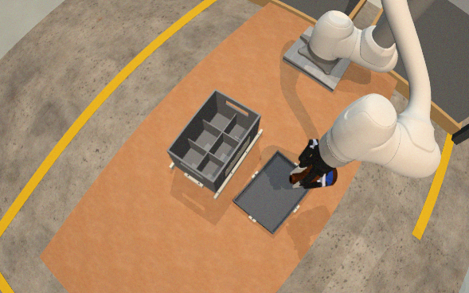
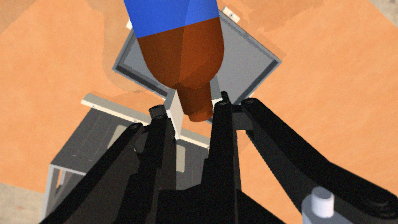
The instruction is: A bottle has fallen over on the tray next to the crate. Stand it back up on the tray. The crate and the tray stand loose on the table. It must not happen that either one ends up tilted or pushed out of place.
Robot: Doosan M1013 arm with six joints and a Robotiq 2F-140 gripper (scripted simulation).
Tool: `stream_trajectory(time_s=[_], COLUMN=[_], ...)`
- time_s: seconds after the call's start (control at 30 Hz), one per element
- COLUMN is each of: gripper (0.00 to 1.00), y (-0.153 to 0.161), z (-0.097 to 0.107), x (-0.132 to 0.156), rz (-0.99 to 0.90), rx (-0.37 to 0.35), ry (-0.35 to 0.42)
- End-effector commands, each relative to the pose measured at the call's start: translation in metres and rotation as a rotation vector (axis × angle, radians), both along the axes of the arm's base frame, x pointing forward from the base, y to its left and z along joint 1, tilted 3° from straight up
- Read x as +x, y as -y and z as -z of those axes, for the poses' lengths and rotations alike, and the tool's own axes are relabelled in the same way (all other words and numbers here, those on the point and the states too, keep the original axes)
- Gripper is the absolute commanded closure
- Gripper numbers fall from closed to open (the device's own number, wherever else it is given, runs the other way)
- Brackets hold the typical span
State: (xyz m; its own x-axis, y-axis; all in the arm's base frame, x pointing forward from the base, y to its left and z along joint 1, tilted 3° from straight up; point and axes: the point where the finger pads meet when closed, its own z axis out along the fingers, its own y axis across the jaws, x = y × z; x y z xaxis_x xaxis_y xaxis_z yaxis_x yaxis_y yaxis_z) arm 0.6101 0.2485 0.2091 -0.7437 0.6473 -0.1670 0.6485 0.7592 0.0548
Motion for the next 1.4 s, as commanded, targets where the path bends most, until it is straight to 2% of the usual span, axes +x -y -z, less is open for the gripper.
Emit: stream_trajectory(time_s=[0.0,0.73,1.37], gripper=[0.9,0.9,0.9], y=[0.0,0.0001,0.0001], z=[-0.0001,0.0001,0.0011], x=[0.0,-0.0003,-0.0022], rz=[0.0,0.001,0.009], rx=[0.0,-0.005,-0.073], ry=[0.0,0.005,0.076])
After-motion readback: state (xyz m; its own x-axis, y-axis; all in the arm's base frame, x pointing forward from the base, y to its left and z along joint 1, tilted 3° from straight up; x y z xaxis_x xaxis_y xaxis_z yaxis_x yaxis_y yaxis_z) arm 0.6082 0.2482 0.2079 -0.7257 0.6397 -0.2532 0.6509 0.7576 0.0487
